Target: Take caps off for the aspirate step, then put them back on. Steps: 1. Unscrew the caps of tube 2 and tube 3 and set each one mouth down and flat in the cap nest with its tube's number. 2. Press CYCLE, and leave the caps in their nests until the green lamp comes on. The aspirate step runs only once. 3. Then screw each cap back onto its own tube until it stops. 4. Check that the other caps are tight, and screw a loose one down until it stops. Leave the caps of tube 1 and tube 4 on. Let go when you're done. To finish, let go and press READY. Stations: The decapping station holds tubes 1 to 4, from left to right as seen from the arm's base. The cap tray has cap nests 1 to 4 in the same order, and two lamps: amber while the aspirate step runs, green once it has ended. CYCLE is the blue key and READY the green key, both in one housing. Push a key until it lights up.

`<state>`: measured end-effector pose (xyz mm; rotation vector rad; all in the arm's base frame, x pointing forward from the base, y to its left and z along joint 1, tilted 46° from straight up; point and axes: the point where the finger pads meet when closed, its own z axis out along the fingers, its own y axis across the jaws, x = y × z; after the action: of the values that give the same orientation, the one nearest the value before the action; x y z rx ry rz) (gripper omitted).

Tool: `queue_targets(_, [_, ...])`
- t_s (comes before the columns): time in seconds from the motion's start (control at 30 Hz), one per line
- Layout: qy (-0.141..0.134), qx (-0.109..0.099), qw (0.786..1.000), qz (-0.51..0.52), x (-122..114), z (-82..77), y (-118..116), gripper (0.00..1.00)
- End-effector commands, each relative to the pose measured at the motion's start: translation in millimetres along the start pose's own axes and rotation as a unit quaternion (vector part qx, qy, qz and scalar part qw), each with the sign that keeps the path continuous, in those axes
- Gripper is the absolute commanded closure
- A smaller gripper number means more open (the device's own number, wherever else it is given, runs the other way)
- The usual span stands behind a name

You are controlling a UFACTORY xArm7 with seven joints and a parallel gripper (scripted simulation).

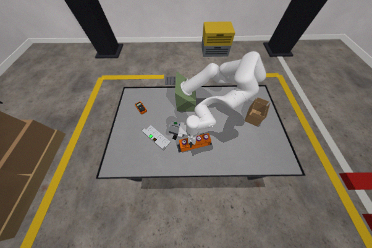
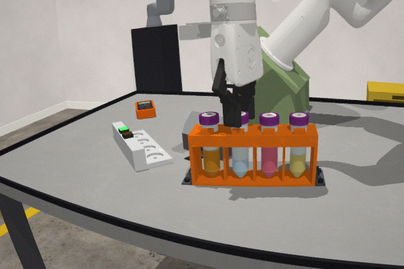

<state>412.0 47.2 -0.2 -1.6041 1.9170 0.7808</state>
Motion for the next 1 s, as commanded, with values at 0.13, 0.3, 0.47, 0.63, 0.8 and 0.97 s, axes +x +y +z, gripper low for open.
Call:
queue_targets(0.13, [0.001,0.004,1.0,-0.019,1.5,-4.4,-1.7,0.54])
queue_targets(0.3, [0.001,0.004,0.997,-0.079,1.5,-4.9,-1.7,0.54])
queue_targets(0.47, [0.001,0.004,0.984,-0.178,1.5,-4.9,-1.7,0.54])
queue_targets(0.63, [0.002,0.003,0.961,-0.275,1.5,-4.9,-1.7,0.54])
queue_targets(0.8, [0.002,0.003,0.929,-0.37,1.5,-4.9,-1.7,0.54])
queue_targets(0.97, [0.002,0.003,0.905,-0.425,1.5,-4.9,-1.7,0.54])
